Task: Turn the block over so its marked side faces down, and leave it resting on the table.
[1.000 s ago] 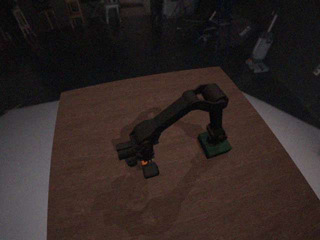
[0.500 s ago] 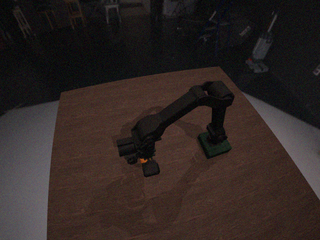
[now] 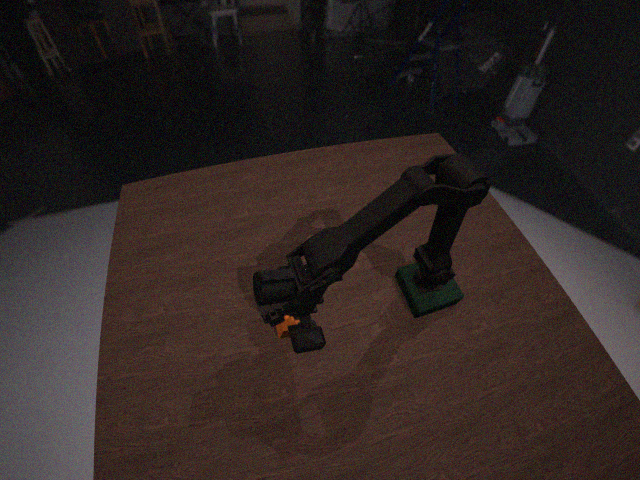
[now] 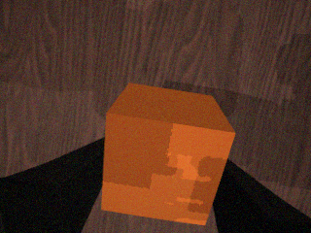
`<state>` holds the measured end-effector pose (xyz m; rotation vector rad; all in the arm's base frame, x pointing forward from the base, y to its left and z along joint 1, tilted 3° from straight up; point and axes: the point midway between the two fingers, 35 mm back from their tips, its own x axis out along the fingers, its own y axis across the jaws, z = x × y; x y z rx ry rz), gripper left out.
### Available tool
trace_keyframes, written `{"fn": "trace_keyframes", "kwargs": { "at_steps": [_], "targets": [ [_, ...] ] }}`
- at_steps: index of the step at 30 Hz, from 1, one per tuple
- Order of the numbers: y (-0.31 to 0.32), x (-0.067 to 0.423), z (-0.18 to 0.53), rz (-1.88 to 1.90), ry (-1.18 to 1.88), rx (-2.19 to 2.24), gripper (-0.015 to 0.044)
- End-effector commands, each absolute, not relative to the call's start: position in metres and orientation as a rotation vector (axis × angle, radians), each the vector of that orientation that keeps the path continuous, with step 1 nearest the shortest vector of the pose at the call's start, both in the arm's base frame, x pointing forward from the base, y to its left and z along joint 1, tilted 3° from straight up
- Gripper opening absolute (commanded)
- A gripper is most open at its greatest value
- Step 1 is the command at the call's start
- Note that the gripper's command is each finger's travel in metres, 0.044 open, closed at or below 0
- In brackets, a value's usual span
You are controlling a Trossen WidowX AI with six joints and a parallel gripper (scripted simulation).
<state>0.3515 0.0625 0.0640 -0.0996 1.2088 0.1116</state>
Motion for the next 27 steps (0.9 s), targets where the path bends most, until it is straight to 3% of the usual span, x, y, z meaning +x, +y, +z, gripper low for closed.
{"fn": "trace_keyframes", "kwargs": {
  "at_steps": [1,27],
  "targets": [
    [0.062,0.351,0.065,0.112,1.136,-0.101,0.0],
    [0.063,0.358,0.047,0.124,0.83,-0.08,0.0]
  ]
}}
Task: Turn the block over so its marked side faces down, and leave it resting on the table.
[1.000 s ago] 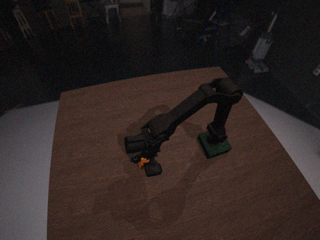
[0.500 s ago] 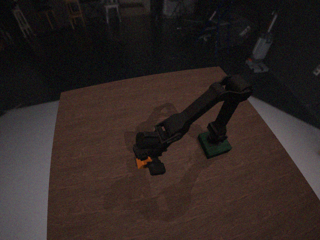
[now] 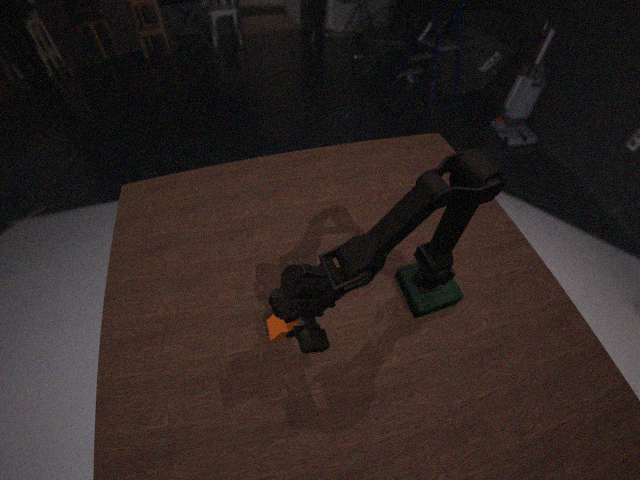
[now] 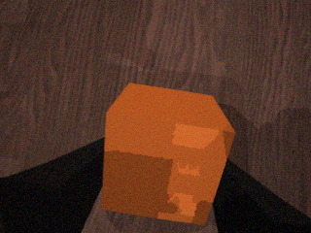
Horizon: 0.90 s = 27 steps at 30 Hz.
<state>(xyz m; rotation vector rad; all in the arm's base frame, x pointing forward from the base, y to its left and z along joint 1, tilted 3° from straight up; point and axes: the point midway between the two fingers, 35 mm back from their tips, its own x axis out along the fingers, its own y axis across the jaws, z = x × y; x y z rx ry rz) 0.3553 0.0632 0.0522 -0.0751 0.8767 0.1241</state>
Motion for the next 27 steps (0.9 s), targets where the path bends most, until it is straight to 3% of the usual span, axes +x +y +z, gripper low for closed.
{"fn": "trace_keyframes", "kwargs": {
  "at_steps": [1,27],
  "targets": [
    [0.063,0.359,0.045,0.124,0.815,-0.079,0.0],
    [0.06,0.346,0.034,0.132,0.454,-0.054,0.0]
  ]
}}
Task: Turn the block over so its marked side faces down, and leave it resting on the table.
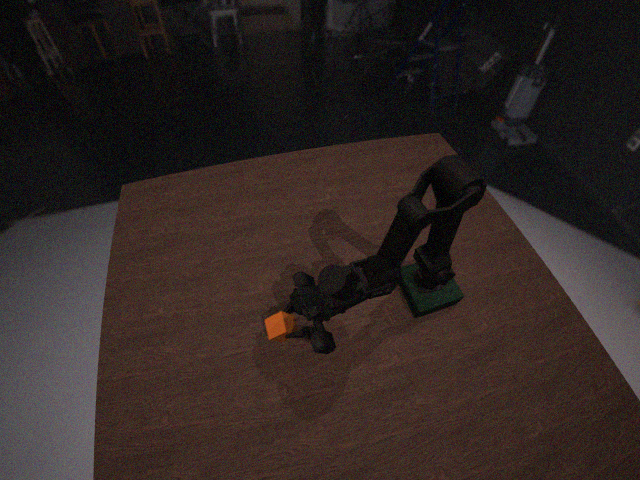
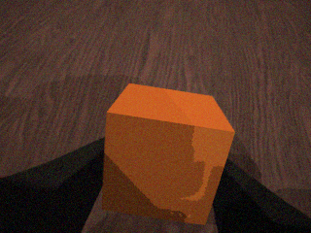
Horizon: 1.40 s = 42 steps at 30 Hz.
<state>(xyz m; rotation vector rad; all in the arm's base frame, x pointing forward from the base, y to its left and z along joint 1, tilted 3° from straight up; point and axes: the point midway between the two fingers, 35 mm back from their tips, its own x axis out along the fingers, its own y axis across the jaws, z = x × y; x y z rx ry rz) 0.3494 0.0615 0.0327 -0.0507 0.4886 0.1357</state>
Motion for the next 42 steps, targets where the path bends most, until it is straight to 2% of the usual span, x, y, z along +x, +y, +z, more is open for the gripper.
{"fn": "trace_keyframes", "kwargs": {
  "at_steps": [1,19,36,42],
  "targets": [
    [0.06,0.3461,0.0343,0.132,0.454,-0.054,0.0],
    [0.06,0.3453,0.0371,0.133,0.417,-0.052,0.0],
    [0.06,0.3453,0.0371,0.133,0.417,-0.052,0.044],
    [0.06,0.3453,0.0371,0.133,0.417,-0.052,0.044]
  ]
}}
